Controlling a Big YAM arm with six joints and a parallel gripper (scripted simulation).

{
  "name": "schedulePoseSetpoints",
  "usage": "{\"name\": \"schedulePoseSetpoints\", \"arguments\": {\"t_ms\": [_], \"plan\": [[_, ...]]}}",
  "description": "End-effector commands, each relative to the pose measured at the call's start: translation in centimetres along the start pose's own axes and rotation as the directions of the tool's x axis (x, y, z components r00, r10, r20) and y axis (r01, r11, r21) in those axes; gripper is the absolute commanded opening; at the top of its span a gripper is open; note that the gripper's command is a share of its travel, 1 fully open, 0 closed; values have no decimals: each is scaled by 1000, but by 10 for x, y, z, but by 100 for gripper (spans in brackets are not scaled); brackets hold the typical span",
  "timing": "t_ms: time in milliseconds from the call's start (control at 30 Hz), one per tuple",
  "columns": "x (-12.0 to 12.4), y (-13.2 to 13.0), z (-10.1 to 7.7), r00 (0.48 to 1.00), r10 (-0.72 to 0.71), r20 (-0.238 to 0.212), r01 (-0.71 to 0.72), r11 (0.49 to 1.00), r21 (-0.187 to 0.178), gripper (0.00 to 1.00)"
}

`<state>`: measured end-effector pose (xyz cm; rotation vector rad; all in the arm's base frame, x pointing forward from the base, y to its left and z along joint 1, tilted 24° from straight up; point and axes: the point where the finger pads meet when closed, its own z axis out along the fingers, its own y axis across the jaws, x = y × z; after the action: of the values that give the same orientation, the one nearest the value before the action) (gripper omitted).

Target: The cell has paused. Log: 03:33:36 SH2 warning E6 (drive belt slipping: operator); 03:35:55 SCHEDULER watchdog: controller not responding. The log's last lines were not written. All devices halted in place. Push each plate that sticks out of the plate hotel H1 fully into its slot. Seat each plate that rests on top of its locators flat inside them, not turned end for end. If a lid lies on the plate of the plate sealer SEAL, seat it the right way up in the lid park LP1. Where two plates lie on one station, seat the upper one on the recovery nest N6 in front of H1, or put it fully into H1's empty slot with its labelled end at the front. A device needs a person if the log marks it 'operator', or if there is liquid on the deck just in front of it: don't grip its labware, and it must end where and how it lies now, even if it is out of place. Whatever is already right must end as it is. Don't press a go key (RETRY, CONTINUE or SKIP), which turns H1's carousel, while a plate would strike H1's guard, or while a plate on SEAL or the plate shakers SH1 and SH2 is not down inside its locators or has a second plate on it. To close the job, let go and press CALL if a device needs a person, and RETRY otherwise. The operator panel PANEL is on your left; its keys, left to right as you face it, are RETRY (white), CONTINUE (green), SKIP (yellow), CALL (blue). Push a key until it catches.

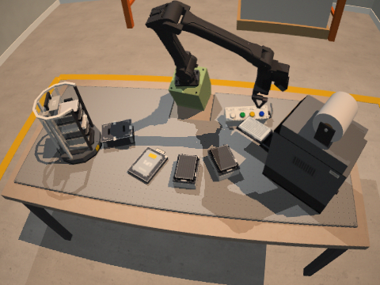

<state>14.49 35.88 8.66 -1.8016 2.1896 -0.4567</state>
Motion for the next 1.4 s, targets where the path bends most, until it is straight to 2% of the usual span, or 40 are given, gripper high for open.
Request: {"name": "schedulePoseSetpoints", "arguments": {"t_ms": [0, 167, 267, 333, 633, 800, 833, 867, 1000, 1033, 1067, 1133, 1300, 1367], "plan": [[-10, 14, 1, 1000, 14, 13, -14, 1000, 4, 100], [-21, 29, -5, 999, 22, 30, -22, 1000, 1, 100], [-24, 27, -5, 999, 38, 30, -38, 999, 0, 100], [-29, 38, -10, 999, 28, 44, -28, 1000, -2, 100], [-27, 71, -6, 999, 21, 29, -21, 1000, -6, 100], [-34, 81, -10, 999, 27, 41, -26, 1000, -9, 100], [-26, 78, 0, 999, 36, 15, -36, 999, -4, 100], [-32, 88, -8, 999, 24, 34, -23, 1000, -8, 100], [-36, 102, -9, 999, 25, 38, -25, 1000, -11, 100], [-36, 104, -9, 999, 2, 38, -1, 1000, -10, 100], [-23, 105, 0, 998, -56, 11, 56, 998, -3, 100], [-18, 94, 7, 997, -80, -12, 80, 997, -1, 100], [-20, 95, 1, 980, -198, 4, 198, 980, -1, 100], [-20, 95, 1, 980, -198, 4, 198, 980, -1, 100]]}}
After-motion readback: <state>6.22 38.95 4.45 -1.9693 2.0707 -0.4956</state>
